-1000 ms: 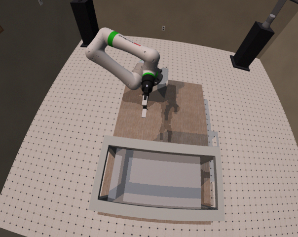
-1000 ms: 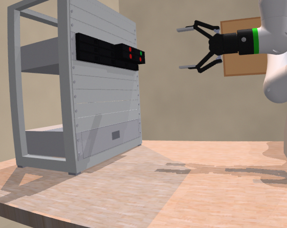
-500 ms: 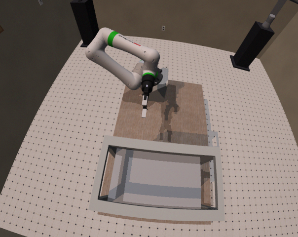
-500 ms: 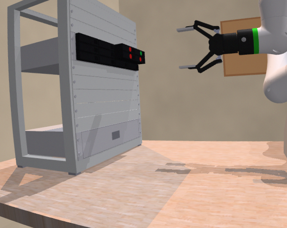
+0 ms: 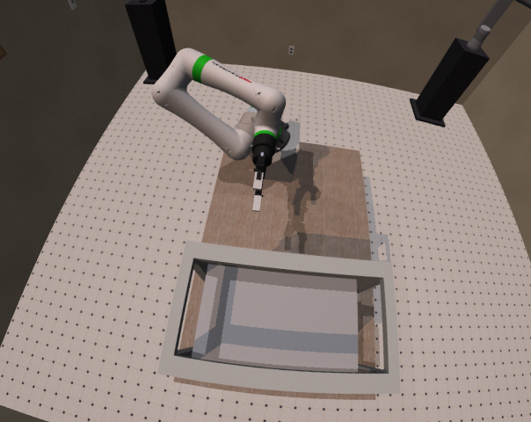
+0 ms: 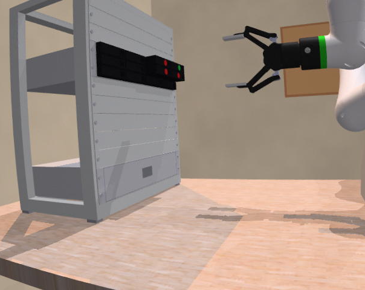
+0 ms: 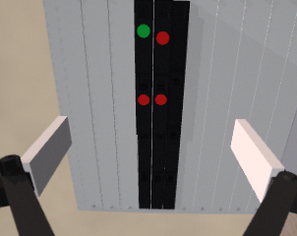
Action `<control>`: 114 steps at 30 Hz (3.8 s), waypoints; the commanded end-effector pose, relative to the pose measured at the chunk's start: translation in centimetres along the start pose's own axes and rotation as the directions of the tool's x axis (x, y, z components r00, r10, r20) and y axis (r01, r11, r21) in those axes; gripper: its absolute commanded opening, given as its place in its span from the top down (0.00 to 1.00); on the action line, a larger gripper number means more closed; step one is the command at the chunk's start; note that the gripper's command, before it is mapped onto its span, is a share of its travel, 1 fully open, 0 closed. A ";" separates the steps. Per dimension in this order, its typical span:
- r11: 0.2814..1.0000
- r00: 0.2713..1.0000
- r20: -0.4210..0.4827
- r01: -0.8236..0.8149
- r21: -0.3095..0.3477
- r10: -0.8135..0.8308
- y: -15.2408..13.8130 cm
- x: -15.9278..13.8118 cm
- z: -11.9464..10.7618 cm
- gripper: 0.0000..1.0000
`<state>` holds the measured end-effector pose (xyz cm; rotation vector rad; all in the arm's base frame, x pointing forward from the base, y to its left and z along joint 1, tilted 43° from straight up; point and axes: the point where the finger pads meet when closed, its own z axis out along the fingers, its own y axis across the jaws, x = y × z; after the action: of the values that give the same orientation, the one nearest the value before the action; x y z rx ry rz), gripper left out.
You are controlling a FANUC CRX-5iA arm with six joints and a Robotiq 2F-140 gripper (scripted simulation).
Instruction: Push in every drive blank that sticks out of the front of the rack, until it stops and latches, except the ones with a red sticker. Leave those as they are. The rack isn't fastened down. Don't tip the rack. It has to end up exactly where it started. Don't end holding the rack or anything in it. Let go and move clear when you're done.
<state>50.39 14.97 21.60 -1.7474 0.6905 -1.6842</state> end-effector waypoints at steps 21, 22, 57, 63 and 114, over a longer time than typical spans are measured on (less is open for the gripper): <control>1.000 1.000 0.000 0.000 0.000 0.000 0.2 -2.2 9.8 0.00; 1.000 1.000 0.000 0.000 0.000 0.000 0.2 -2.3 10.3 0.00; 1.000 1.000 0.000 0.000 0.000 0.000 0.2 -3.1 13.6 0.00; 1.000 1.000 0.000 0.000 0.000 0.000 0.2 -3.1 13.6 0.00; 1.000 1.000 0.000 0.000 0.000 0.000 0.2 -3.1 13.6 0.00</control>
<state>63.80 17.97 19.26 -1.7474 0.6906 -1.6845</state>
